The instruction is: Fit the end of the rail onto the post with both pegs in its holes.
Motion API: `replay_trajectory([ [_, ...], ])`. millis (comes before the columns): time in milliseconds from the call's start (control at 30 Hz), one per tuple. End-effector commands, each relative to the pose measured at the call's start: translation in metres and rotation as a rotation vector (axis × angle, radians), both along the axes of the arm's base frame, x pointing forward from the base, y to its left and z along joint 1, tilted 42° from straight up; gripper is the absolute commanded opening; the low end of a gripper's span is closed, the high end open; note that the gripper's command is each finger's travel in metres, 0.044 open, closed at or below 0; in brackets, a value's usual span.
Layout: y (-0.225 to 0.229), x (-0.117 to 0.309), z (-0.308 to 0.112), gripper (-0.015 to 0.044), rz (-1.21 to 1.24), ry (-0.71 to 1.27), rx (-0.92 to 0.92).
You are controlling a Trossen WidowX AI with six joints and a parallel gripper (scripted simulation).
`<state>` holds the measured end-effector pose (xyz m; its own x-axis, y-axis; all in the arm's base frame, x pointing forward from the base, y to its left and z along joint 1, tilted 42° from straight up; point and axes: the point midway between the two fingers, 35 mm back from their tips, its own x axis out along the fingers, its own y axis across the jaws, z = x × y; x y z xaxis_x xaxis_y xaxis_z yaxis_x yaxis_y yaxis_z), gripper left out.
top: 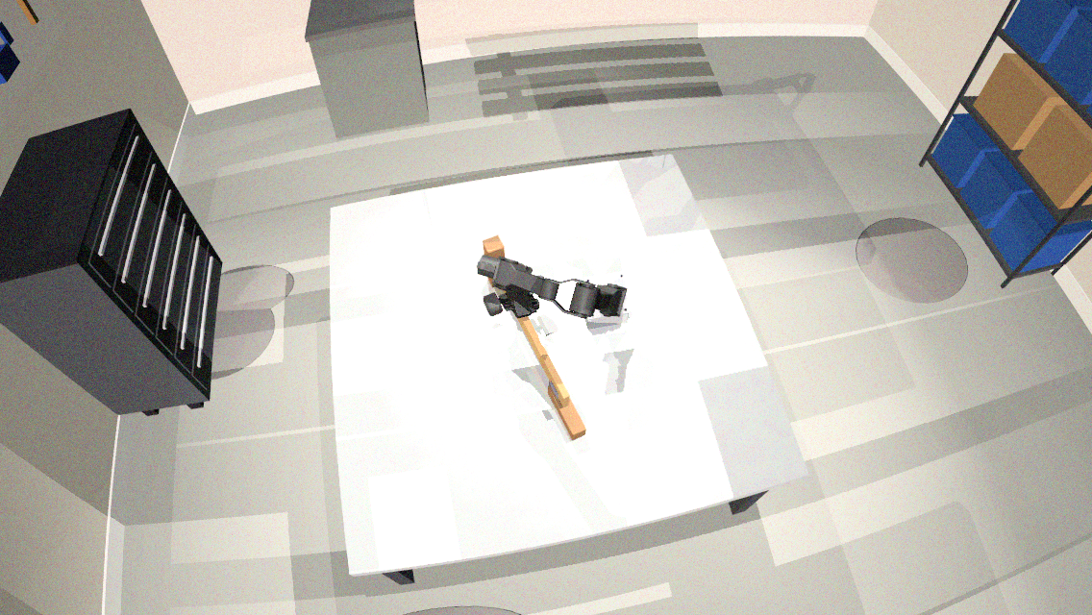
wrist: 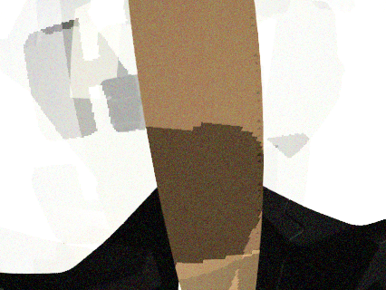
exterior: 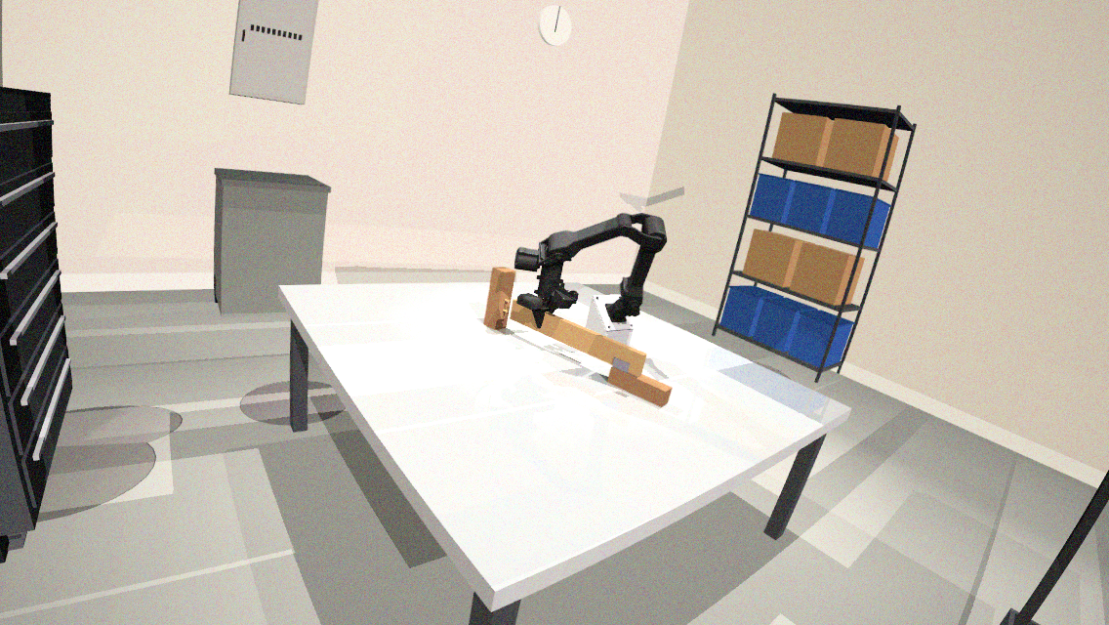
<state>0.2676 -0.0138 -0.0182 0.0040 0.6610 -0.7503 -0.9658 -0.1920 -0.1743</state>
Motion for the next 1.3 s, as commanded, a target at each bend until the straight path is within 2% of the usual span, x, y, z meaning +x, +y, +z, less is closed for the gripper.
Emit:
replay_trajectory([
  [0,-0.0042,0.0020,-0.0004,0.0000,-0.005,-0.007,-0.001],
  [1267,-0.0117,0.0048,-0.0074,0.0000,-0.005,-0.007,-0.002],
])
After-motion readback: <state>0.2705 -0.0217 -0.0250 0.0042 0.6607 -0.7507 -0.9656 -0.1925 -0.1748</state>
